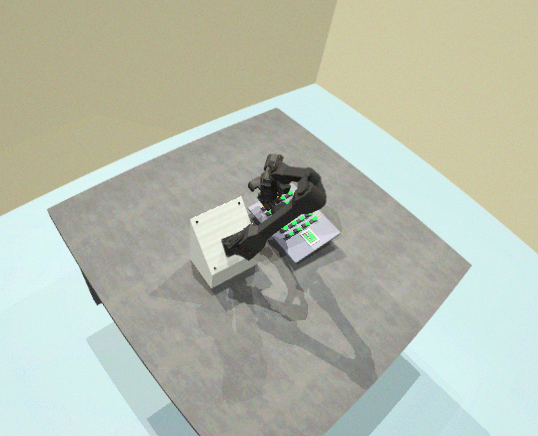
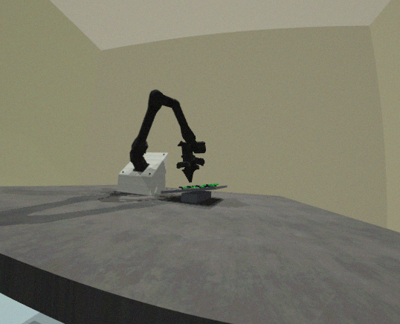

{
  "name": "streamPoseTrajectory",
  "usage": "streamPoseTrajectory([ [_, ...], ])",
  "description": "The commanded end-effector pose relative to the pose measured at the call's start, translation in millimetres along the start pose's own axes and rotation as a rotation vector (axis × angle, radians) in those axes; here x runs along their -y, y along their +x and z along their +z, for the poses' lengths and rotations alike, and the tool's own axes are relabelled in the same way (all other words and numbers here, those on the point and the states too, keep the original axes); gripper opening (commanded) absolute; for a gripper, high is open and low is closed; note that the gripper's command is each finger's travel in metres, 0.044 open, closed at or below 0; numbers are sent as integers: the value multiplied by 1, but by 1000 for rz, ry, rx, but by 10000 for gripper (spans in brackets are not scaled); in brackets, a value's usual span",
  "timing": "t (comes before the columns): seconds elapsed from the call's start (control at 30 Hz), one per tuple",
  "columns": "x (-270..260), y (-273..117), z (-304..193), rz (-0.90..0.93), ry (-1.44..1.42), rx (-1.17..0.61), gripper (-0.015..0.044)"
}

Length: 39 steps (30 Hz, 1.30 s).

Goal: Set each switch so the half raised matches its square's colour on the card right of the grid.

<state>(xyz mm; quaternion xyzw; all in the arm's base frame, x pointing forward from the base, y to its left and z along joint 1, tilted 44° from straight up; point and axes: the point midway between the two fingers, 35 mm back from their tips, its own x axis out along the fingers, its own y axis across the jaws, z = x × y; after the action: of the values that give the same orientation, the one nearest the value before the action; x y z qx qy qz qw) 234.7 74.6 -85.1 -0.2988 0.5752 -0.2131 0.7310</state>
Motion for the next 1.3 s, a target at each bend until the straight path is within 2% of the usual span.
streamPoseTrajectory([
  [0.0,1,6,-2,-8,-8,-2,0],
  [0.27,1,17,-2,-9,-8,-2,0],
  [1.27,1,19,-3,-9,-8,-2,0],
])
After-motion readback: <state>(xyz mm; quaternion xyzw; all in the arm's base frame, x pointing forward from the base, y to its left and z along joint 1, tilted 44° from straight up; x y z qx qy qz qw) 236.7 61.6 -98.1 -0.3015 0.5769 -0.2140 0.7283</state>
